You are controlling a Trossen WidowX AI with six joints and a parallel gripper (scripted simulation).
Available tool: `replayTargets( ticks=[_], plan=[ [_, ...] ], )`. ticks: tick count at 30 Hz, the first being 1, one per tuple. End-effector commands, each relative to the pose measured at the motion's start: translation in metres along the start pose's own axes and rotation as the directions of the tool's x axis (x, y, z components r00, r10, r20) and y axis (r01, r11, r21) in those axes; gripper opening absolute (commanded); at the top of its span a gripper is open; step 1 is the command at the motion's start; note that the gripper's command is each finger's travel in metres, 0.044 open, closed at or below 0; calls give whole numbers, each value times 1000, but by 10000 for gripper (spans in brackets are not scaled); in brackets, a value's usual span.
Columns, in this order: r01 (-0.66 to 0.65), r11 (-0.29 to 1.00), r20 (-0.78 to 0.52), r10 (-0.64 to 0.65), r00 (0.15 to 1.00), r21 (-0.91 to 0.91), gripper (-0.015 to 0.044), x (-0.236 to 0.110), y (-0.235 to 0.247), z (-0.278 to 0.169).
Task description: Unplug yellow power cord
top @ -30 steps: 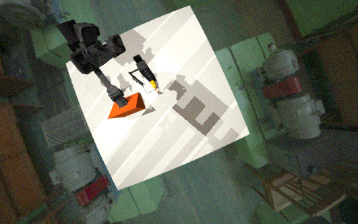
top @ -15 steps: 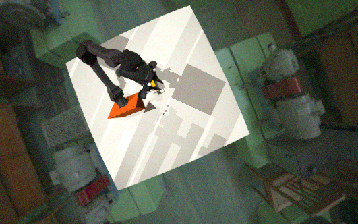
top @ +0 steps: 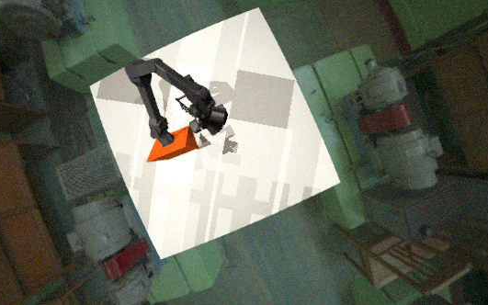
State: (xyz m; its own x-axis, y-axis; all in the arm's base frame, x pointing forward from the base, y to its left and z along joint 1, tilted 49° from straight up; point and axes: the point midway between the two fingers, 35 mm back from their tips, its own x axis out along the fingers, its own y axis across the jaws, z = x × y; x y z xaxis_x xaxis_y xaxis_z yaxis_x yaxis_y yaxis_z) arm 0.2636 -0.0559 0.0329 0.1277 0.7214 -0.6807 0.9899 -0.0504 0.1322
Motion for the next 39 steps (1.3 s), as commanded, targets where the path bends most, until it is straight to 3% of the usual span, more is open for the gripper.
replayTargets(
  ticks=[1, 39],
  plan=[
    [16, 999, -34, -14, 999, 50, 160, 3, 0, -4],
    [16, 999, -35, -15, 999, 51, 160, 3, 2, -44]
  ],
)
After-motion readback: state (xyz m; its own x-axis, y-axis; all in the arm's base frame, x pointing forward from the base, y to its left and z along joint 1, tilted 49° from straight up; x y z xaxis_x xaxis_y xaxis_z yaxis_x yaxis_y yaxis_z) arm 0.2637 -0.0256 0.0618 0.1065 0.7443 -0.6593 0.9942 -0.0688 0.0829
